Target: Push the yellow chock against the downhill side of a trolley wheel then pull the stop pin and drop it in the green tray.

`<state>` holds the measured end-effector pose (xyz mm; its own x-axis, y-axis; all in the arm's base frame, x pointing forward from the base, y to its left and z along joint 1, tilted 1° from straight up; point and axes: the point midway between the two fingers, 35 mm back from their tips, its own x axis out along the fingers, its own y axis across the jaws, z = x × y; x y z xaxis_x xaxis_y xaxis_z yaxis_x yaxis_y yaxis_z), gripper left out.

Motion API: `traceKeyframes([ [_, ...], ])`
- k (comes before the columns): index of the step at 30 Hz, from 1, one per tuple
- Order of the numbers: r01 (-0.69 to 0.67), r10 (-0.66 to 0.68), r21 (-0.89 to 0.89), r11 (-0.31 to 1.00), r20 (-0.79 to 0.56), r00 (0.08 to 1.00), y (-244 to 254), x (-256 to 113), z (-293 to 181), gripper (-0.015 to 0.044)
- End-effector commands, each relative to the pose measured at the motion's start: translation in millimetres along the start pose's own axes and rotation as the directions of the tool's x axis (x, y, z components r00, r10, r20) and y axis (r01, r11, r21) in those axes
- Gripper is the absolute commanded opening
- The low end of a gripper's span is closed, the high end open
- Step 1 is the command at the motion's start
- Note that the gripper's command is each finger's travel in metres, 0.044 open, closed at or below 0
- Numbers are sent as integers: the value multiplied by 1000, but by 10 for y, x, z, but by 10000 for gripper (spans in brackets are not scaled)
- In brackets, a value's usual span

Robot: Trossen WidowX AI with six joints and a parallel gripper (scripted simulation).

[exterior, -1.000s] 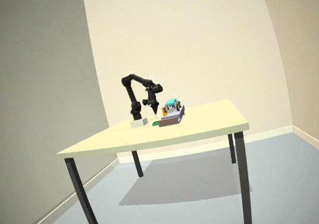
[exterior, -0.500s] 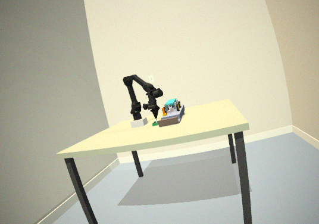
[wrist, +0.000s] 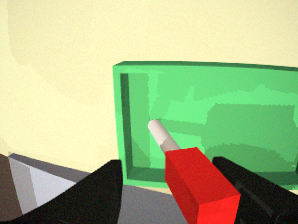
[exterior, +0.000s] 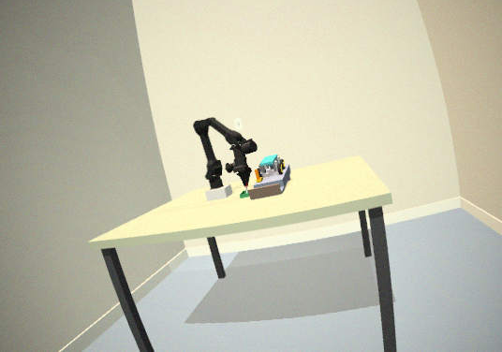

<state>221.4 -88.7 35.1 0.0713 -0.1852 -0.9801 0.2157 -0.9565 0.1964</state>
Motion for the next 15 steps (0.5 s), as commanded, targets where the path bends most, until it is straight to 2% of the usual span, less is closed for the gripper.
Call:
traceKeyframes([
  [1, -3, 3, 4, 1000, 3, 1000, -29, 10, 5, 190],
  [15, -2, 2, 4, 1000, 3, 1000, -114, 26, -4, 190],
])
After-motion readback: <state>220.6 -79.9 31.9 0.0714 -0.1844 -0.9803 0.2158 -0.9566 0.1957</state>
